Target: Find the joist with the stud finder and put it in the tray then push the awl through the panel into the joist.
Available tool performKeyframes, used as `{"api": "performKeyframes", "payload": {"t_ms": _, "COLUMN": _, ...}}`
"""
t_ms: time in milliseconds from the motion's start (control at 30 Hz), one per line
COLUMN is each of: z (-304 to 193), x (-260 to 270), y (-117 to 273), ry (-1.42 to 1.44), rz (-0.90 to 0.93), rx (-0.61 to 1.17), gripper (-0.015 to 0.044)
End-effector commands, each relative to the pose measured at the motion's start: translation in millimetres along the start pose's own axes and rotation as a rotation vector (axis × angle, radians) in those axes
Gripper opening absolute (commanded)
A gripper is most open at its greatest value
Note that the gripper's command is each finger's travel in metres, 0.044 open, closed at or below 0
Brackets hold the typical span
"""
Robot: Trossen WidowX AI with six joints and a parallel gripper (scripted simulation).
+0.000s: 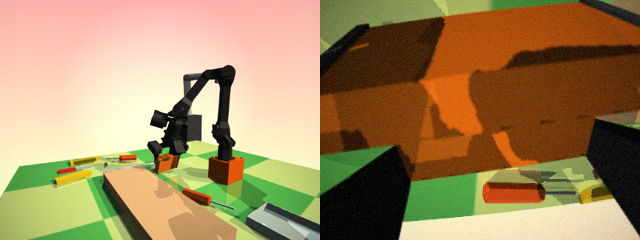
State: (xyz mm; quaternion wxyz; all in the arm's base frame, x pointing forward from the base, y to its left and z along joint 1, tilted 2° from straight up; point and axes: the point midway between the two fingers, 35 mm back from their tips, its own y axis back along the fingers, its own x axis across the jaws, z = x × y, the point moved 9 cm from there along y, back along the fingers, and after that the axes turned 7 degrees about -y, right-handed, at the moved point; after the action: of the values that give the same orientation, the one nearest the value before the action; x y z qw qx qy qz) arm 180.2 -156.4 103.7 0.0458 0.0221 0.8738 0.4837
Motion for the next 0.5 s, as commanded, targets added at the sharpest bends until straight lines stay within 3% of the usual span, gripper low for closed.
{"api": "performKeyframes", "payload": {"t_ms": 0, "z": 4.7, "x": 1.6, "y": 1.0, "ry": -0.006, "rz": -0.007, "rx": 0.04, "gripper": 0.0}}
{"api": "performKeyframes", "payload": {"t_ms": 467, "z": 15.5, "x": 2.4, "y": -0.8, "ry": -0.006, "rz": -0.017, "rx": 0.13, "gripper": 0.0}}
